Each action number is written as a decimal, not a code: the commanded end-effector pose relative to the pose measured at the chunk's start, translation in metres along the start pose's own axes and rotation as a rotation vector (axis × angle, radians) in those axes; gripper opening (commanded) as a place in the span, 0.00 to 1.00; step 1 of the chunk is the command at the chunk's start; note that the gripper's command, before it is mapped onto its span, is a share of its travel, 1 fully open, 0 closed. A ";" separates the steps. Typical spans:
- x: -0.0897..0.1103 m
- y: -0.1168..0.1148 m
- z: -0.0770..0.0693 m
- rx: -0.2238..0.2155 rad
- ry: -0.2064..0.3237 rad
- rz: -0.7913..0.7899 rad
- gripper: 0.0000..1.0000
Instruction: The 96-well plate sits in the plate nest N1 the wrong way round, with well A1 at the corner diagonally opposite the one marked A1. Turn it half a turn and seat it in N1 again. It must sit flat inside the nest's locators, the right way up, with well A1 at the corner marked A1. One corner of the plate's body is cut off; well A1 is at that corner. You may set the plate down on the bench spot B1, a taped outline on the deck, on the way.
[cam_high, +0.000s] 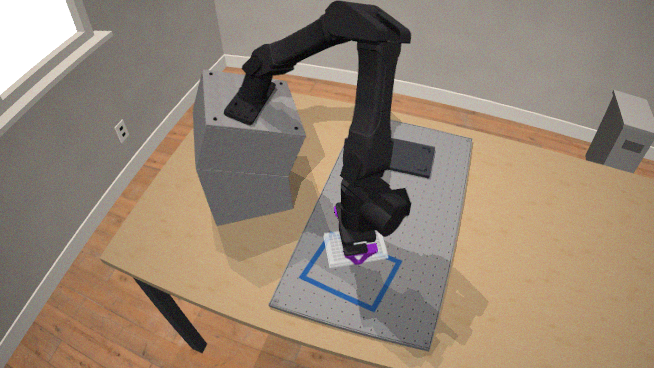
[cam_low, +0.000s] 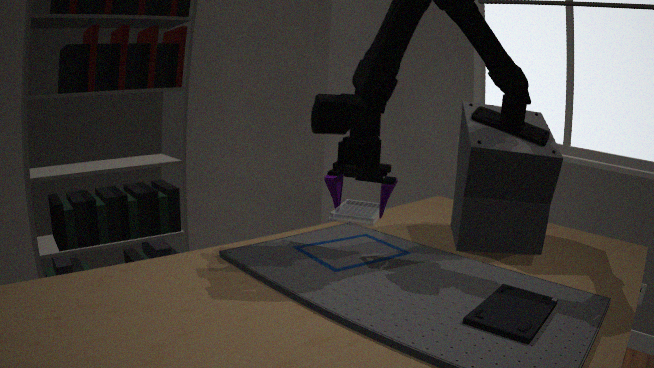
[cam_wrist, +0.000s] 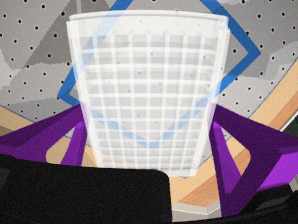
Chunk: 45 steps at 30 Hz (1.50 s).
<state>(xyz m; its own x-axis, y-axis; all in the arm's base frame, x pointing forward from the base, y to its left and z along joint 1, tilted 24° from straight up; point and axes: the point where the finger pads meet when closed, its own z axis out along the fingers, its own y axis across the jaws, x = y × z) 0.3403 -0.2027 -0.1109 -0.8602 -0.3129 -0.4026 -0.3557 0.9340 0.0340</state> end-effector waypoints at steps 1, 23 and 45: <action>0.002 -0.005 -0.005 -0.002 -0.008 -0.013 0.00; 0.006 -0.012 -0.005 0.000 -0.008 -0.380 0.00; 0.006 -0.012 -0.005 0.000 -0.008 -0.497 0.00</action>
